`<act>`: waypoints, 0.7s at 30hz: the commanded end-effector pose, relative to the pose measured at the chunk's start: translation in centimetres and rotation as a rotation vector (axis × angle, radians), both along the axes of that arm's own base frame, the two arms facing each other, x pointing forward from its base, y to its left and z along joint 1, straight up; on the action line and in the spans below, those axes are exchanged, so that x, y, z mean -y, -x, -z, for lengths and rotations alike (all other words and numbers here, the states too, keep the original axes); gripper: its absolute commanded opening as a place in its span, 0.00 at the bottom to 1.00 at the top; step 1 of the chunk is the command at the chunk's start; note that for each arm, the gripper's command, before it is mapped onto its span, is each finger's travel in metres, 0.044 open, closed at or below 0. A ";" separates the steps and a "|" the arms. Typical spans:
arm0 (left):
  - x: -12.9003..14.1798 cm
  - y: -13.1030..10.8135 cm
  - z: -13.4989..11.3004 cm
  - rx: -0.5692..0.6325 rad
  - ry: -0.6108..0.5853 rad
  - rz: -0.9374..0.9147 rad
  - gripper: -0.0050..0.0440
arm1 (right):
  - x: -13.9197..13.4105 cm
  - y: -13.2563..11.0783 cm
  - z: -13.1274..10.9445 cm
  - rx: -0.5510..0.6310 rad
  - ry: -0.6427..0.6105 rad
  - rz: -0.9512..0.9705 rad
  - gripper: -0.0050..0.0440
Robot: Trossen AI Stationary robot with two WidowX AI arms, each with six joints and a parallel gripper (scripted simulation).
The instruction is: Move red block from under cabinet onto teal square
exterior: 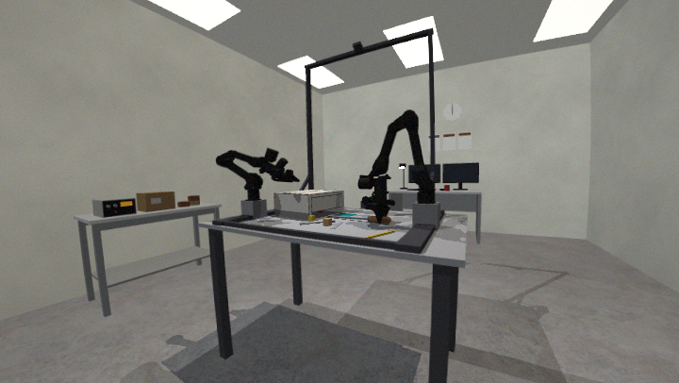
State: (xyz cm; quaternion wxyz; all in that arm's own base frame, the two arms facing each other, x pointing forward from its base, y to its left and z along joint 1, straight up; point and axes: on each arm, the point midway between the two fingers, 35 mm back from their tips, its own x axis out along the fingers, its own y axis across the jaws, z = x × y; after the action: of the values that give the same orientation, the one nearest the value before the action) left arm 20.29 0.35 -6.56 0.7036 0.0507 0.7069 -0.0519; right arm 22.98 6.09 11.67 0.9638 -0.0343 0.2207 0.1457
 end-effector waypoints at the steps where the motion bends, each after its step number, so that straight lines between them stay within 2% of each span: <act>1: 0.1 -0.7 -0.3 0.023 0.002 0.004 0.33 | 0.2 0.6 -0.3 0.009 -0.004 0.006 1.00; 21: 0.1 -1.0 -0.5 0.031 0.003 0.004 0.33 | 0.2 0.4 -0.6 0.011 -0.004 0.005 1.00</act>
State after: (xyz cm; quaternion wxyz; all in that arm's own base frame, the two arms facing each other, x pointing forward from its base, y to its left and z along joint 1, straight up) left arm 20.29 0.35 -6.56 0.7036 0.0507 0.7069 -0.0519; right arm 22.45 5.98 11.65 0.9635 -0.0344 0.2220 0.1455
